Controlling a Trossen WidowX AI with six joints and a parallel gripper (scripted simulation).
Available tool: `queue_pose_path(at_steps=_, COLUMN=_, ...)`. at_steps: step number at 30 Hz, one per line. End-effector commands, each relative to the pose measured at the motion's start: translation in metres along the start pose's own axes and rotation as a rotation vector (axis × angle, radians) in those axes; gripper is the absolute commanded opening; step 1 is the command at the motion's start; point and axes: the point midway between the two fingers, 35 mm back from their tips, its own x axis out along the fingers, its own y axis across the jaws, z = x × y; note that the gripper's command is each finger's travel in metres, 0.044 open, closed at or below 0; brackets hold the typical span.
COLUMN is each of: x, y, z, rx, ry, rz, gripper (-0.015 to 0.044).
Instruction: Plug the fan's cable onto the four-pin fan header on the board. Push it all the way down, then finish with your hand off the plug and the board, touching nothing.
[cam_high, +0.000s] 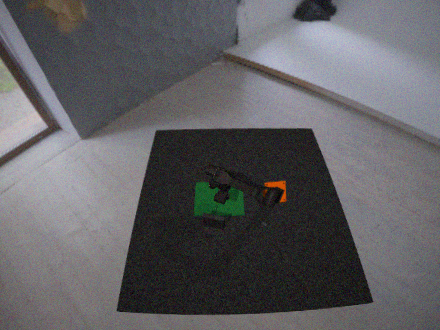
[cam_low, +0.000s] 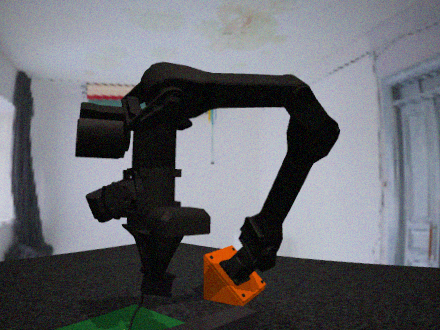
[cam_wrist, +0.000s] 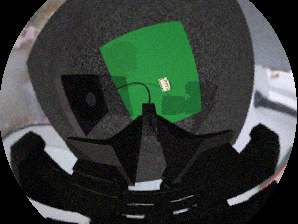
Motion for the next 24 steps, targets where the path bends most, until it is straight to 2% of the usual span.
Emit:
queue_pose_path(at_steps=1, x=-0.002, y=0.004, z=-0.001, rx=0.079, ry=0.002, rz=0.008, gripper=0.0000)
queue_pose_path(at_steps=6, x=-0.001, y=0.004, z=-0.001, rx=0.077, ry=-0.002, rz=0.000, gripper=0.0000)
queue_pose_path(at_steps=24, x=0.023, y=-0.005, z=-0.005, rx=0.033, ry=-0.147, rz=-0.199, gripper=0.0000)
